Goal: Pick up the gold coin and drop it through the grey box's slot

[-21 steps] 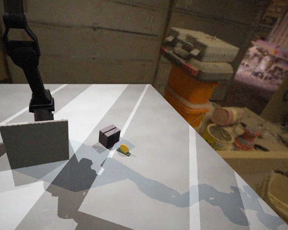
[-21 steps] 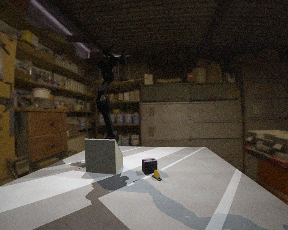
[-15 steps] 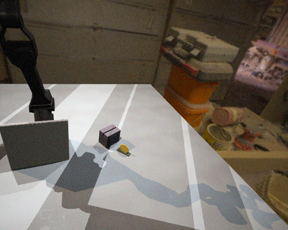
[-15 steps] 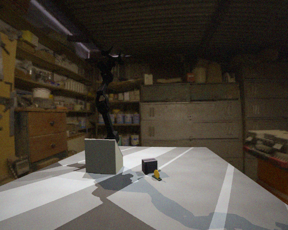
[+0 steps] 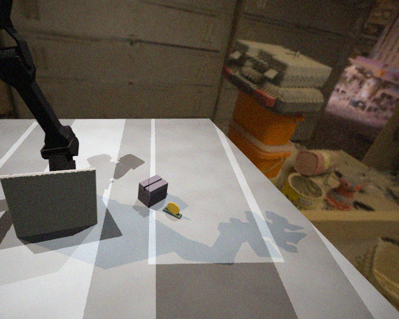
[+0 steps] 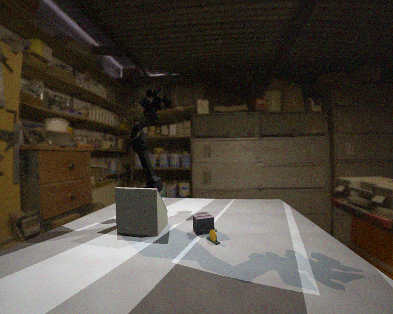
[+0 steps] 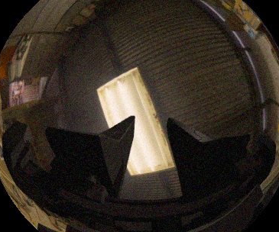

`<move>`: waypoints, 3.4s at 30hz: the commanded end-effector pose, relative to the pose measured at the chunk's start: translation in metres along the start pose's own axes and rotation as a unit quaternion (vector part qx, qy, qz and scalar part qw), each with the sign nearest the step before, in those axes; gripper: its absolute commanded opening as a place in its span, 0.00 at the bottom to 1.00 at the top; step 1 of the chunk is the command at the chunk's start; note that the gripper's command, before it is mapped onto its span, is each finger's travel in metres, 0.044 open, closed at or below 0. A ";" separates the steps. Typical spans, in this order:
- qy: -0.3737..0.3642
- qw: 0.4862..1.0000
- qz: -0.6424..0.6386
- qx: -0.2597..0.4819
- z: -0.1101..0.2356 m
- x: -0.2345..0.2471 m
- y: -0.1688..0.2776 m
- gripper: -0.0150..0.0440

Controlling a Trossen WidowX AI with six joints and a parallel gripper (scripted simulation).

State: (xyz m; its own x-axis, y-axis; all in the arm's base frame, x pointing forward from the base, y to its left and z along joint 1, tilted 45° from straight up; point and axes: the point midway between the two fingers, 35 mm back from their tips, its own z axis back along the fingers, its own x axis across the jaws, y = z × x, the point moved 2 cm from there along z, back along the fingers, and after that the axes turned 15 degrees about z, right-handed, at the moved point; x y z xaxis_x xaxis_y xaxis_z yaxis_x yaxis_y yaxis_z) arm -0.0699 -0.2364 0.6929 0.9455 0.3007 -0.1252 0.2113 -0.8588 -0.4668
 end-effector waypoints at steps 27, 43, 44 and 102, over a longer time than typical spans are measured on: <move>-0.355 0.900 0.070 -0.243 0.095 0.357 -0.217 0.53; -0.583 0.799 0.076 -0.122 0.166 0.530 -0.119 0.53; -0.601 0.789 0.074 -0.108 0.174 0.541 -0.108 0.53; -0.339 -0.052 -0.223 0.912 0.622 0.512 0.326 0.53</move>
State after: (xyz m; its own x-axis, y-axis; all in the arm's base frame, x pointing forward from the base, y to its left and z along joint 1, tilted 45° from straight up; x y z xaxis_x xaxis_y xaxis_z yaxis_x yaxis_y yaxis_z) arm 0.3282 -0.1069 -0.0640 0.6138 0.5370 0.5788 -0.7864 0.4806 0.3880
